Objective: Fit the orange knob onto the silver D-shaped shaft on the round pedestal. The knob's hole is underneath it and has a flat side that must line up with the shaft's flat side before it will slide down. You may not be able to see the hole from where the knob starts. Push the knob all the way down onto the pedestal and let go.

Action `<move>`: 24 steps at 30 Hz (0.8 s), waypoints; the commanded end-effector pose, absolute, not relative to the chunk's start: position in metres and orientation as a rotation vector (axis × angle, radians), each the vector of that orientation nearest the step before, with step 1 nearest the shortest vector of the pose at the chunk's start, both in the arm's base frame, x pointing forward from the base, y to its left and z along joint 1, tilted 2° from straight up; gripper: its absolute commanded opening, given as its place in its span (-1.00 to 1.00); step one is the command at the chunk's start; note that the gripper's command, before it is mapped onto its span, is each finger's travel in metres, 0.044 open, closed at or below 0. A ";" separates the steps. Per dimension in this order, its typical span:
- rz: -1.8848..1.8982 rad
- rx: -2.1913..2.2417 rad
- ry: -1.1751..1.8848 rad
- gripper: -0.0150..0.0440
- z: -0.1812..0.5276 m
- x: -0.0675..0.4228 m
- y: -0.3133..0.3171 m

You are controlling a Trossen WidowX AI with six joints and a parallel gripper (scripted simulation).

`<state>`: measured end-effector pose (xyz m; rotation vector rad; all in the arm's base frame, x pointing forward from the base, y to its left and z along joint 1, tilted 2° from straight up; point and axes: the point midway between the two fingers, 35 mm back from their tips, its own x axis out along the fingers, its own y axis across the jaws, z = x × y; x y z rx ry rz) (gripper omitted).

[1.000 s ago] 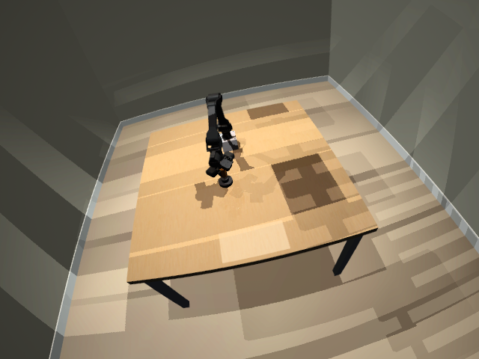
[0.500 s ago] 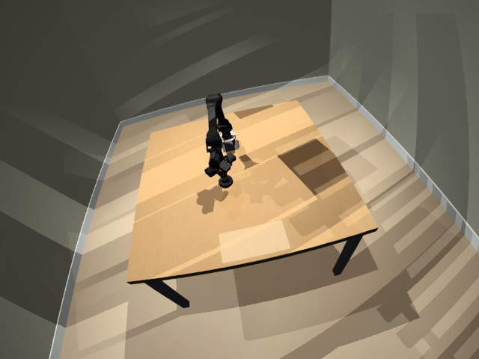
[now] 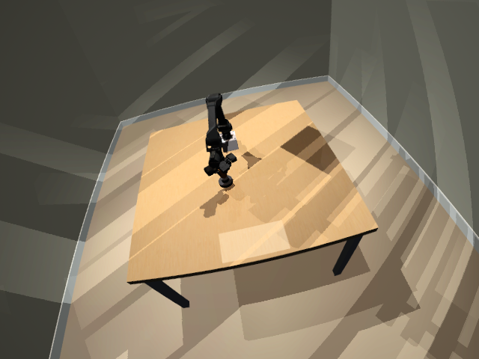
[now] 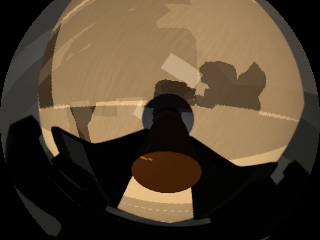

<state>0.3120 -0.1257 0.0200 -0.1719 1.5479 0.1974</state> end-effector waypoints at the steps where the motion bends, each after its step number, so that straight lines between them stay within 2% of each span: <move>1: 0.123 -0.103 1.555 -0.49 0.019 0.310 -0.125; 24: 0.123 -0.103 1.556 -0.49 0.017 0.308 -0.125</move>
